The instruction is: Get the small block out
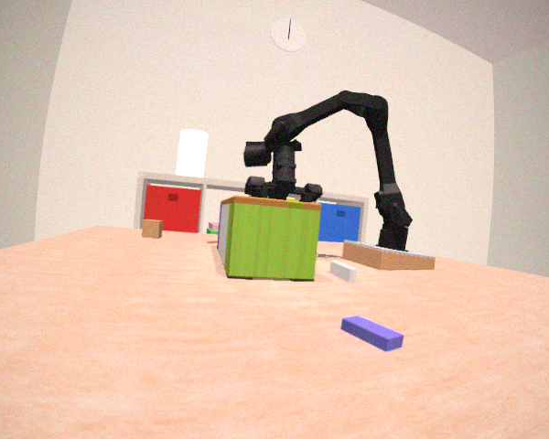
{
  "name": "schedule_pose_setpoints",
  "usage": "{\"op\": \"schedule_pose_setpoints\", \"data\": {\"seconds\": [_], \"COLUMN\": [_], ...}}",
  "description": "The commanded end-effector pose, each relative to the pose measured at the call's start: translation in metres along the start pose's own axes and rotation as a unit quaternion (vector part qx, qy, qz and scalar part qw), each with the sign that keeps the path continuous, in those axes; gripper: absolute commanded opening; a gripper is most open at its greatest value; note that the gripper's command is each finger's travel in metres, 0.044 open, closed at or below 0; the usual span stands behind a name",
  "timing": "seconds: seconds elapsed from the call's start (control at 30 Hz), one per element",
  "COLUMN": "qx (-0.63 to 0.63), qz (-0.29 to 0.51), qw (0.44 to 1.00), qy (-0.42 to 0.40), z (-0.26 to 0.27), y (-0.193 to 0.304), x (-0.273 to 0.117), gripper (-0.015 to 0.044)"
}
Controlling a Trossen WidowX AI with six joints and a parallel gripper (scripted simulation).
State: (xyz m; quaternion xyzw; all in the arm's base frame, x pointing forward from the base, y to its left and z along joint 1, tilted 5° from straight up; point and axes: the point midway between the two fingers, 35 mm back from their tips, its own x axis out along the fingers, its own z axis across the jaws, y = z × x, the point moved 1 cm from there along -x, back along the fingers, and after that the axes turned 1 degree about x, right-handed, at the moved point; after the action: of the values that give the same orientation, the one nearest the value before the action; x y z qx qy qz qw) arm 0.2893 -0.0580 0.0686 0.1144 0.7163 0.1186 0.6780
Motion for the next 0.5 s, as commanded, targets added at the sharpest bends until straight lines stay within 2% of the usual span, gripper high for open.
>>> {"op": "schedule_pose_setpoints", "data": {"seconds": [0.0, 0.47], "qx": [0.003, 0.003], "qz": [0.004, 0.006], "qw": [1.0, 1.0], "qy": [0.002, 0.002], "z": [-0.001, -0.002], "y": [0.01, 0.038], "x": [0.005, 0.015], "gripper": [0.04, 0.04]}}
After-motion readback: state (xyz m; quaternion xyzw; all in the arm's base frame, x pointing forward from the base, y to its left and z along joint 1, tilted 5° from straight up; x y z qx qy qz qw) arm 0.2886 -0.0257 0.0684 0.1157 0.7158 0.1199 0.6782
